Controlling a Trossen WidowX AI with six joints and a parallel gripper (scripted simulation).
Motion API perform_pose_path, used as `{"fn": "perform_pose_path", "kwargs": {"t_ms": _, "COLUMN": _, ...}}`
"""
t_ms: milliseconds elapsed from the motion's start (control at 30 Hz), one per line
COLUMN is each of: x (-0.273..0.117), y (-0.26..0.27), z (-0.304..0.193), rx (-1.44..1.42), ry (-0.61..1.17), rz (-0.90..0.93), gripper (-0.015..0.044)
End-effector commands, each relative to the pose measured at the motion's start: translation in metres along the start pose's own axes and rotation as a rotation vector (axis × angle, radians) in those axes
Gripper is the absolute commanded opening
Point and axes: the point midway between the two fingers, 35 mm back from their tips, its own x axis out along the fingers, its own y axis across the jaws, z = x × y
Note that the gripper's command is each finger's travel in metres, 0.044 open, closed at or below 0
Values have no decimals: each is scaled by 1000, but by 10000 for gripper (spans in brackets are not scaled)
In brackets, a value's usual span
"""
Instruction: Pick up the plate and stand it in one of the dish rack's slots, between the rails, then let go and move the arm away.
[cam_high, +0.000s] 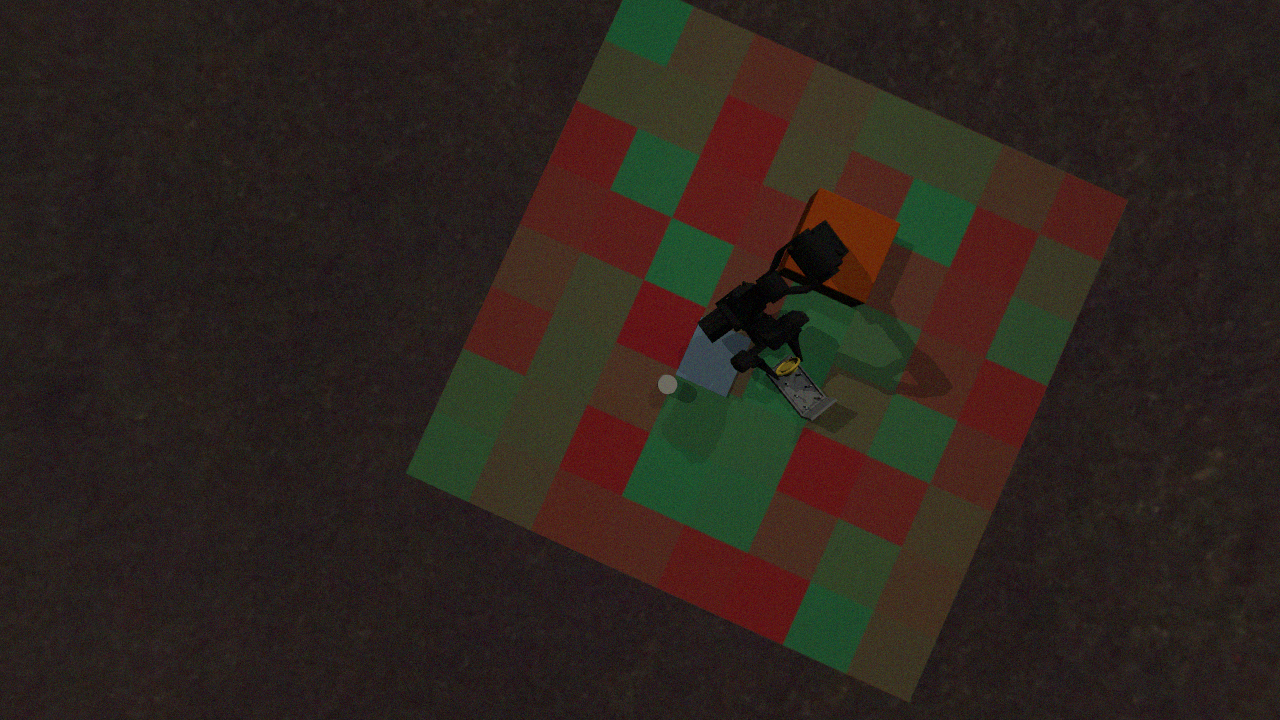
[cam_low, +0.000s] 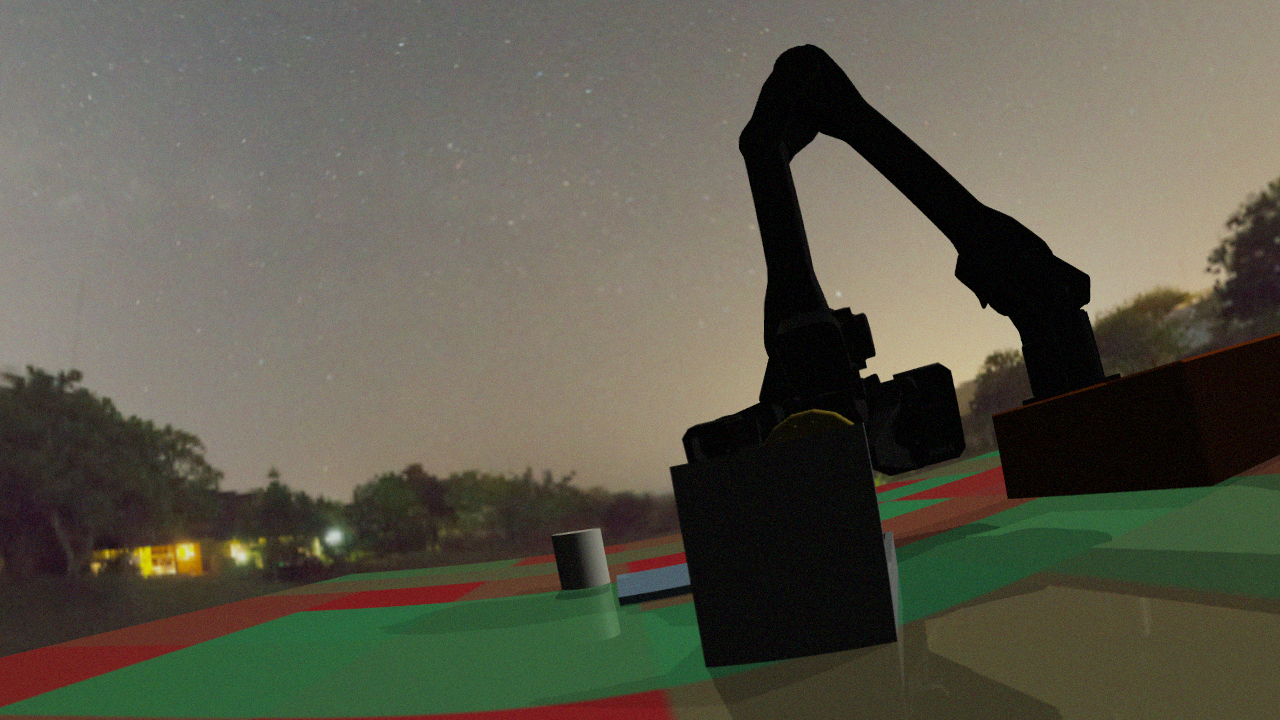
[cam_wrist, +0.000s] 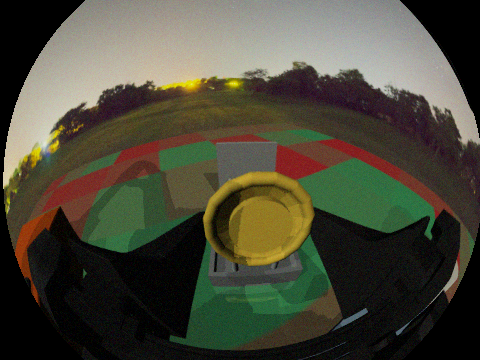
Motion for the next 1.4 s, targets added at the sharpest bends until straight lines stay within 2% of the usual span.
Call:
{"fn": "perform_pose_path", "kwargs": {"t_ms": 0, "x": 5, "y": 0, "z": 3, "rx": 0, "ry": -6, "rz": 1, "gripper": 0}}
{"fn": "perform_pose_path", "kwargs": {"t_ms": 767, "x": 26, "y": 1, "z": 8, "rx": -2, "ry": -4, "rz": -1, "gripper": 0}}
{"fn": "perform_pose_path", "kwargs": {"t_ms": 967, "x": 30, "y": 1, "z": -14, "rx": -4, "ry": -6, "rz": -1, "gripper": 0}}
{"fn": "perform_pose_path", "kwargs": {"t_ms": 1367, "x": 29, "y": 1, "z": -10, "rx": -3, "ry": -8, "rz": 1, "gripper": 0}}
